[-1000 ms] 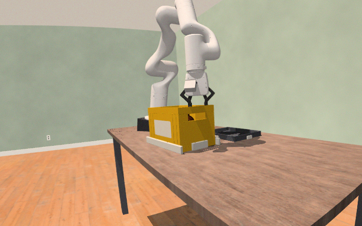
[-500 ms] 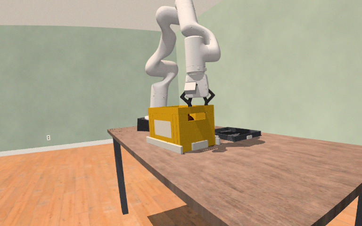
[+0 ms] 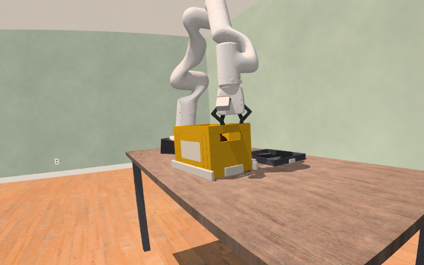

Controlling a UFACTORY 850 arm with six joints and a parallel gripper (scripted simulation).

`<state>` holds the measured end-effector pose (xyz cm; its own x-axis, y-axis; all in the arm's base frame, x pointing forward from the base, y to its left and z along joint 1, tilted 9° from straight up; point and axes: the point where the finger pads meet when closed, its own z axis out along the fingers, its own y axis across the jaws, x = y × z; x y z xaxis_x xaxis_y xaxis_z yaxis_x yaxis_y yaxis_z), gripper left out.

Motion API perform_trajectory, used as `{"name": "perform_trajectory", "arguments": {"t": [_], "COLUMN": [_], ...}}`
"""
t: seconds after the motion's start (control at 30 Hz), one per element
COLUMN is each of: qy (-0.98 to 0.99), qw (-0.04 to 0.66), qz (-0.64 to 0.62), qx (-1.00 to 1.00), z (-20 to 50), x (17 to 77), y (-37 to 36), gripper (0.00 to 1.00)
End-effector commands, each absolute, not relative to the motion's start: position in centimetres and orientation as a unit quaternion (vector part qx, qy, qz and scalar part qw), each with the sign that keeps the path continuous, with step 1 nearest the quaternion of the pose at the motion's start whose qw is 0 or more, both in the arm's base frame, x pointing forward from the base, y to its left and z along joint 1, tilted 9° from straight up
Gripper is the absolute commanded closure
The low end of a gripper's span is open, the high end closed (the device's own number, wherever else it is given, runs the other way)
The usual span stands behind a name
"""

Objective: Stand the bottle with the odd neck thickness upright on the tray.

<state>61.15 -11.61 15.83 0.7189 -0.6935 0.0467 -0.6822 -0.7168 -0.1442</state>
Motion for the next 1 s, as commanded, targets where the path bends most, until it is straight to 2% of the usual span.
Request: {"name": "perform_trajectory", "arguments": {"t": [0.0, 0.97], "qy": [0.372, 0.372], "qw": [0.059, 0.059], "qz": [-0.05, -0.05], "qx": [-0.925, -0.925], "z": [15.94, 15.94], "x": [61.23, 61.23], "y": [-11.63, -11.63], "gripper": [1.0, 1.0]}}
